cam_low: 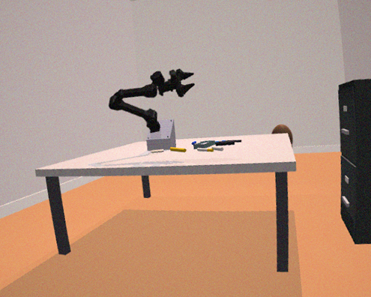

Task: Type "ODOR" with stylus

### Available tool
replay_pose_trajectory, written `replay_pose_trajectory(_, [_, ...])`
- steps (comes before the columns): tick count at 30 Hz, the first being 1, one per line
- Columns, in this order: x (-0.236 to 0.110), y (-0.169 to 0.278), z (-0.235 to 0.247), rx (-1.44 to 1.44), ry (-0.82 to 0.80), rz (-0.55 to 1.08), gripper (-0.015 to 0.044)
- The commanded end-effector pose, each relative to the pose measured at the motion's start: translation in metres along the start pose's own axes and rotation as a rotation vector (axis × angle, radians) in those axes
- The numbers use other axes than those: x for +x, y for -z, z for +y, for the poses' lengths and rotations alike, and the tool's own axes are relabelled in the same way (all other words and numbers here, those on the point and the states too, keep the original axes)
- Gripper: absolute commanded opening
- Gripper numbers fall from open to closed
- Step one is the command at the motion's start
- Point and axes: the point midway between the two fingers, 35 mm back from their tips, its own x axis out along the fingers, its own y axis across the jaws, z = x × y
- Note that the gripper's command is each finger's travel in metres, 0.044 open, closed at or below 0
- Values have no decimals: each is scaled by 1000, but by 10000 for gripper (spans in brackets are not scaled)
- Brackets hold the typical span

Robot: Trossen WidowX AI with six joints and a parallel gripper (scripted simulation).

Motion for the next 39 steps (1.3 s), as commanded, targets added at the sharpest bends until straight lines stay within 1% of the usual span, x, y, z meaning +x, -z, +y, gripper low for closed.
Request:
replay_pose_trajectory(1, [2, 2, 0, 3, 3, 10, 414])
replay_pose_trajectory(3, [14, 19, -2, 26, 26, 87, 361])
replay_pose_trajectory(7, [44, 74, -7, 76, 107, 319, 256])
replay_pose_trajectory(10, [60, 118, -11, 96, 179, 487, 177])
replay_pose_trajectory(13, [68, 163, -14, 98, 259, 649, 99])
replay_pose_trajectory(17, [70, 222, -19, 74, 373, 853, 0])
replay_pose_trajectory(24, [52, 316, -29, -50, 581, 1171, 0])
replay_pose_trajectory(32, [7, 402, -42, -316, 799, 1455, 0])
replay_pose_trajectory(35, [-8, 422, -46, -416, 852, 1519, 0])
replay_pose_trajectory(39, [-9, 424, -47, -423, 856, 1524, 0])
